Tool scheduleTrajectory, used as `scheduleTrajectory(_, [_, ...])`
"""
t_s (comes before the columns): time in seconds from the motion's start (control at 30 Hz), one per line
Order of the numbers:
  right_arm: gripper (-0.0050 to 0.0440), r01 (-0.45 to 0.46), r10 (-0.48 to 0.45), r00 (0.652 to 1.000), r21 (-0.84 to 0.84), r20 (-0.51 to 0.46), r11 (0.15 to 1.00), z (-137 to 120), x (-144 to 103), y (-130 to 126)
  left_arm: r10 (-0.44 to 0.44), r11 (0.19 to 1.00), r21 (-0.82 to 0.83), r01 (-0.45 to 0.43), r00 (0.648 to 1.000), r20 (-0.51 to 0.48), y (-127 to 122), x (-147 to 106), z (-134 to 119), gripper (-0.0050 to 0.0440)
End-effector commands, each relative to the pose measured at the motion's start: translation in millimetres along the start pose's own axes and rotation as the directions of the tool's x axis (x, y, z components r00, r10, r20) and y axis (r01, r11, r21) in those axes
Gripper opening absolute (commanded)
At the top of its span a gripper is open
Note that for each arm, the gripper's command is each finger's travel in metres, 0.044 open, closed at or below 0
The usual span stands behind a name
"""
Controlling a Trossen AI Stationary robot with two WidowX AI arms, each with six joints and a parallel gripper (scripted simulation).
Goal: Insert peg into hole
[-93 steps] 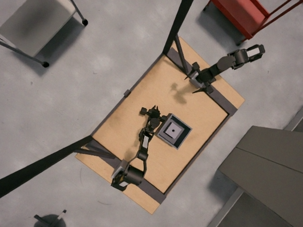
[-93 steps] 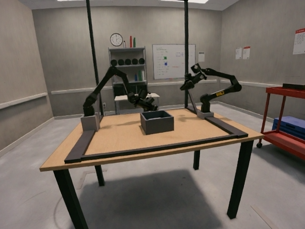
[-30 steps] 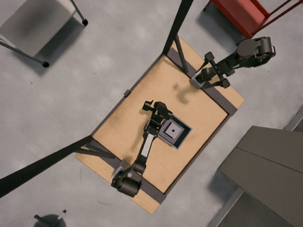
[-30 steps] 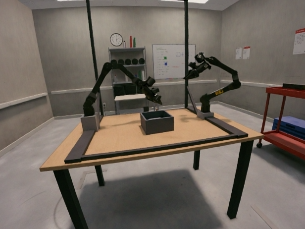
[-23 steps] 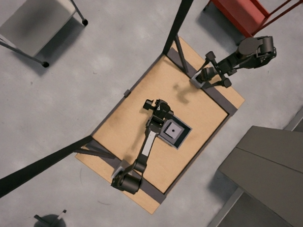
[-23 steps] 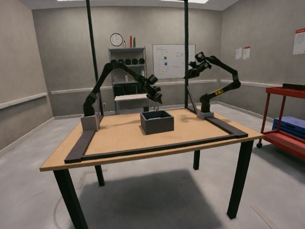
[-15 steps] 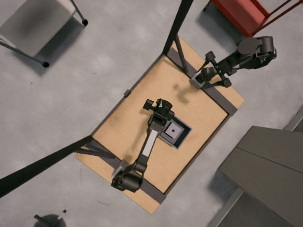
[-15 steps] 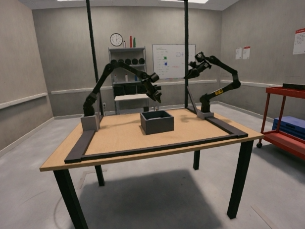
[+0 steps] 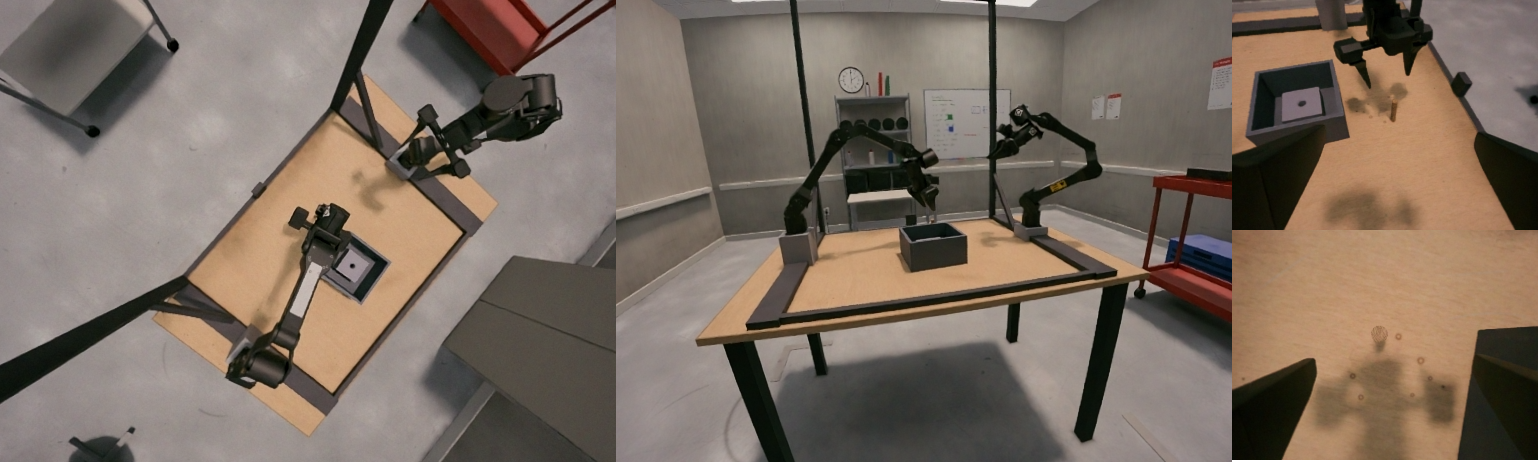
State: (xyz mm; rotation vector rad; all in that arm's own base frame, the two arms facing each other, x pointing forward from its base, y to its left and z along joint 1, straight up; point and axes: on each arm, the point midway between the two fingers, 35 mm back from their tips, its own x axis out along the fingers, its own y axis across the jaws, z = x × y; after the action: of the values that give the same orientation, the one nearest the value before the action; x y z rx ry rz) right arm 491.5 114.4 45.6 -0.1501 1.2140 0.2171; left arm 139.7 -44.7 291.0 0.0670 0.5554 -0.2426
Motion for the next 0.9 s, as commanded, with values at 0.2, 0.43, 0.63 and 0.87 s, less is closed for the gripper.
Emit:
scheduleTrajectory(0.2, [0.0368, 0.0, 0.001, 1.0, -0.011, 0.025, 1.0, 8, -4, 1, 0.002, 1.0, -0.002, -0.002, 1.0, 0.006, 0, -2, 3, 0.044])
scheduleTrajectory(0.43, [0.02, -0.068, 0.074, 0.997, -0.205, 0.02, 0.976, 10, 6, -1, 0.002, 1.0, -0.002, -0.002, 1.0, 0.006, 0, -2, 3, 0.044])
scheduleTrajectory(0.63, [0.017, -0.101, 0.109, 0.994, -0.306, 0.011, 0.947, 11, 12, -1, 0.002, 1.0, -0.002, -0.002, 1.0, 0.006, 0, -2, 3, 0.044])
scheduleTrajectory(0.87, [0.017, -0.136, 0.148, 0.989, -0.412, -0.003, 0.901, 11, 17, -2, 0.002, 1.0, -0.002, -0.002, 1.0, 0.006, 0, -2, 3, 0.044])
